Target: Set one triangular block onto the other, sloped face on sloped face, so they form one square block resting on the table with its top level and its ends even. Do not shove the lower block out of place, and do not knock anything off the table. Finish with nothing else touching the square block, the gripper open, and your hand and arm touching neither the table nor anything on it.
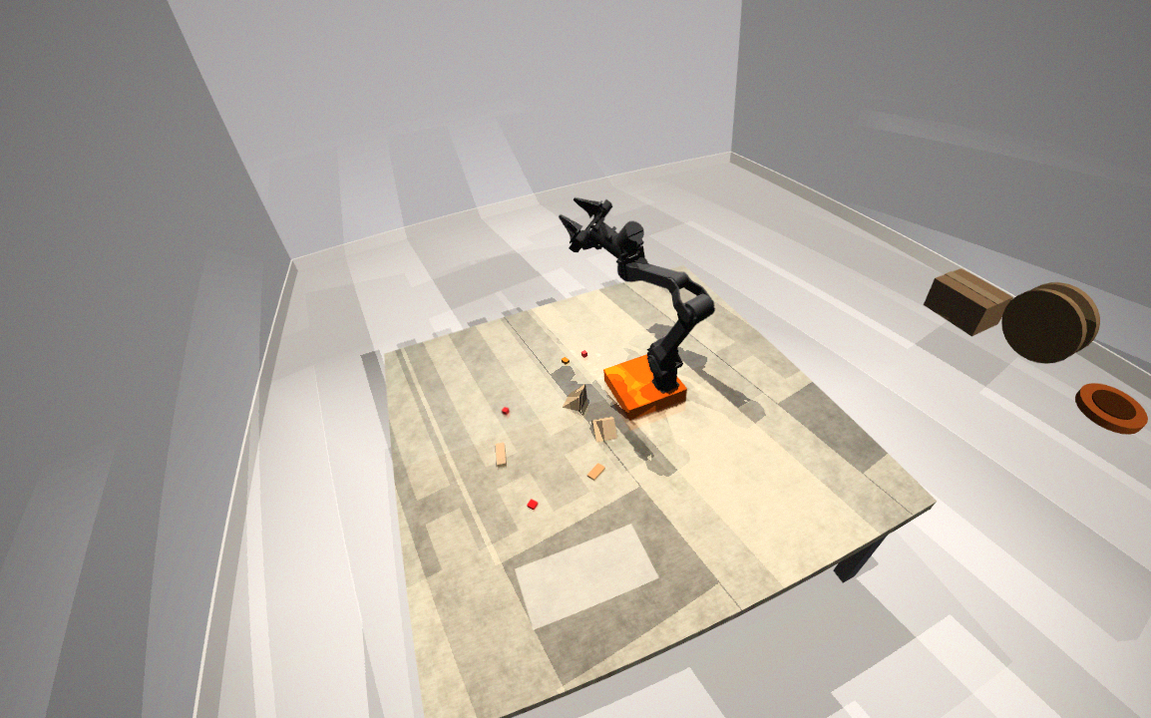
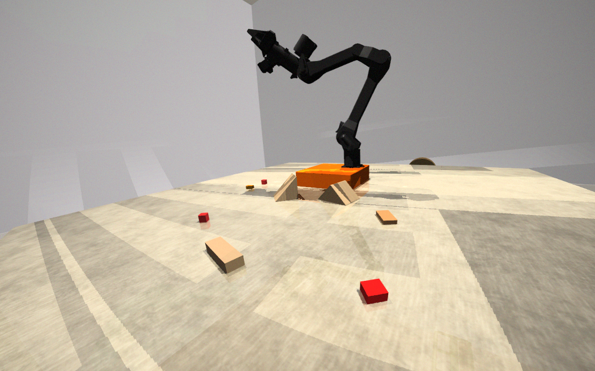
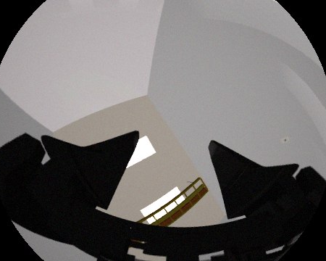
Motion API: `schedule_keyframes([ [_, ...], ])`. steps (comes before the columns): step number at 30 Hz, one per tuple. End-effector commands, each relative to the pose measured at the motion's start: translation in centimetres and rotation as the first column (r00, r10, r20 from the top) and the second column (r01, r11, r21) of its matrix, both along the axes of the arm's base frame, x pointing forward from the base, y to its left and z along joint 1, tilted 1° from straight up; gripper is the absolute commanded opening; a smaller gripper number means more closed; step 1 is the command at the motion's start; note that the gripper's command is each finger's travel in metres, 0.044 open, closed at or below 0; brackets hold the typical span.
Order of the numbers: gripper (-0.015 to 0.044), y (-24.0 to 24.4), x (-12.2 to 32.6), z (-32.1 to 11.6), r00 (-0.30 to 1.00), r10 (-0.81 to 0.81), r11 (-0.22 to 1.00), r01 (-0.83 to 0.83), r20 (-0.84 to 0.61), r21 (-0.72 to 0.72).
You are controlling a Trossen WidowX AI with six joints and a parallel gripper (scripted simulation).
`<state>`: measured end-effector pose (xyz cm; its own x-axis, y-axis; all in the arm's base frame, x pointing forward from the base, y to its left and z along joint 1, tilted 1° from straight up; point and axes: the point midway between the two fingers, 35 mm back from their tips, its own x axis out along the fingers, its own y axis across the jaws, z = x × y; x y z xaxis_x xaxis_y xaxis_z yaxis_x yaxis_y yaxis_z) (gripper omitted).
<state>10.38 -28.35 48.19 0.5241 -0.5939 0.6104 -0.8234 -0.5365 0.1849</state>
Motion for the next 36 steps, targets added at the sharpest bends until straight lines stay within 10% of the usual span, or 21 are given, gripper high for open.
schedule_keyframes([
  [1,0.0426,0.0,0.2,0.0,1.0,0.009,1.0,-0.009,0.006,0.007],
  [10,0.044,-2.8,6.6,-3.7,0.886,0.285,0.801,-0.43,0.367,0.416],
  [16,0.044,-3.5,14.0,-9.0,0.657,0.169,0.279,-0.747,0.735,0.604],
  [26,0.044,-1.5,20.7,-14.8,0.519,-0.229,-0.186,-0.854,0.823,0.487],
  [36,0.044,2.9,26.2,-21.0,0.466,-0.659,-0.419,-0.879,0.591,0.225],
])
